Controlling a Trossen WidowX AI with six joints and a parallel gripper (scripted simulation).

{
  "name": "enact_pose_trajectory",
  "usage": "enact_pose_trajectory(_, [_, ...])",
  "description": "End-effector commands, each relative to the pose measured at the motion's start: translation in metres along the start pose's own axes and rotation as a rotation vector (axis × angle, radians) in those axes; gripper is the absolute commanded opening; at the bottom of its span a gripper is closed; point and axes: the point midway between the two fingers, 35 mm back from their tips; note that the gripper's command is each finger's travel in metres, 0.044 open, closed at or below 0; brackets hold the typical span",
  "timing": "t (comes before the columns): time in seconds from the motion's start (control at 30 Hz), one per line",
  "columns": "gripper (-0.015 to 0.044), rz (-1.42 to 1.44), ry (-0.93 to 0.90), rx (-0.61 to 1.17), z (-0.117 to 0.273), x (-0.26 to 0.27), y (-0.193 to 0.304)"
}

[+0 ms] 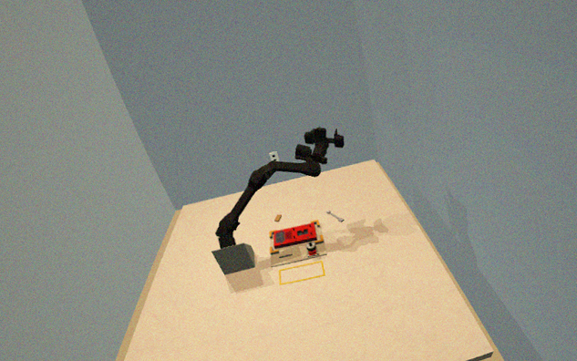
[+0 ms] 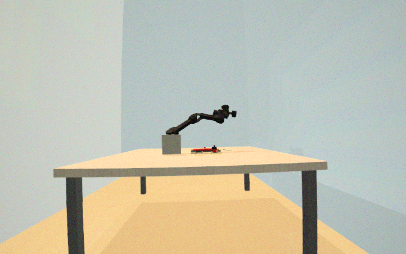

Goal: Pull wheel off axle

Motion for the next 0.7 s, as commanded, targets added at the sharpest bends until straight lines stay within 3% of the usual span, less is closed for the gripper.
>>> enact_pose_trajectory(0.0, [0.0374,0.003,0.008,0.003,0.001,-0.002,0.0])
enact_pose_trajectory(0.1, [0.03,0.043,0.122,0.051,0.009,-0.031,0.004])
enact_pose_trajectory(0.37, [0.03,0.163,0.472,0.257,0.06,-0.115,0.02])
enact_pose_trajectory(0.67, [0.03,0.209,0.822,0.573,0.161,-0.18,0.04])
Point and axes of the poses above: the point midway between the two fingers, 35 mm back from their tips, its own z axis back along the fingers, its own x axis across the jaws, y = z × x, and after that the axes turned 9 degrees about z, right-handed
